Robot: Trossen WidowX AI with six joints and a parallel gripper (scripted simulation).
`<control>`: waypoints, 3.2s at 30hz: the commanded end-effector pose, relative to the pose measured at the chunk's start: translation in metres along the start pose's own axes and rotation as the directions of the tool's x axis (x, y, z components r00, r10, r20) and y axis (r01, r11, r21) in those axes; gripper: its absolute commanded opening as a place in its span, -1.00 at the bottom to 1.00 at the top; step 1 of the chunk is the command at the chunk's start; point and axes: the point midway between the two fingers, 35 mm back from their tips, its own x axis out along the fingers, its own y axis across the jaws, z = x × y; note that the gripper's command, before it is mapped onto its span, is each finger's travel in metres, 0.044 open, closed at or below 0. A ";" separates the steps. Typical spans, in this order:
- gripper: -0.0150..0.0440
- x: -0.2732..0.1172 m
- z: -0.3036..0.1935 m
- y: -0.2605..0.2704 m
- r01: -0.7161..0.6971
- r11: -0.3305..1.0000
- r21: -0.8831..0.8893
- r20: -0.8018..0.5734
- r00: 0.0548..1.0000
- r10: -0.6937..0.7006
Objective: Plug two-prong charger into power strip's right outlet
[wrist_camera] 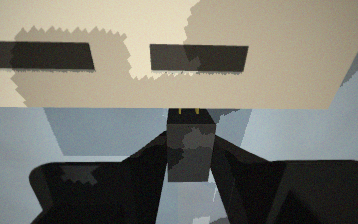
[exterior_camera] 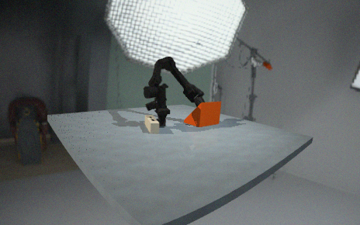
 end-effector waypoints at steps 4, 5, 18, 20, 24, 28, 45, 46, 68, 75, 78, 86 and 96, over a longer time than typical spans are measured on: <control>-0.49 -0.001 0.003 0.000 0.002 1.000 -0.001 0.004 1.000 -0.002; -0.49 -0.001 0.004 0.000 0.002 1.000 -0.001 0.004 1.000 -0.002; -0.49 -0.001 0.006 0.000 0.002 1.000 -0.001 0.005 1.000 -0.002; -0.49 -0.001 0.007 0.000 0.002 1.000 -0.001 0.005 1.000 -0.002; -0.49 -0.001 0.008 0.000 0.002 1.000 -0.001 0.005 1.000 -0.002; -0.49 -0.001 0.008 0.000 0.002 1.000 -0.001 0.005 1.000 -0.002; -0.49 -0.002 0.011 -0.001 0.002 1.000 -0.001 0.005 1.000 -0.002; -0.49 -0.002 0.012 -0.001 0.002 1.000 -0.001 0.005 1.000 -0.002; -0.49 -0.002 0.020 -0.001 0.002 1.000 -0.001 0.005 1.000 -0.002; -0.49 -0.002 0.023 -0.001 0.002 1.000 -0.001 0.005 1.000 -0.002; -0.49 -0.002 0.024 -0.001 0.002 1.000 -0.001 0.006 1.000 -0.002; -0.49 -0.002 0.028 -0.001 0.002 1.000 0.000 0.006 1.000 -0.002; -0.49 -0.002 0.030 -0.002 0.002 1.000 0.000 0.006 1.000 -0.002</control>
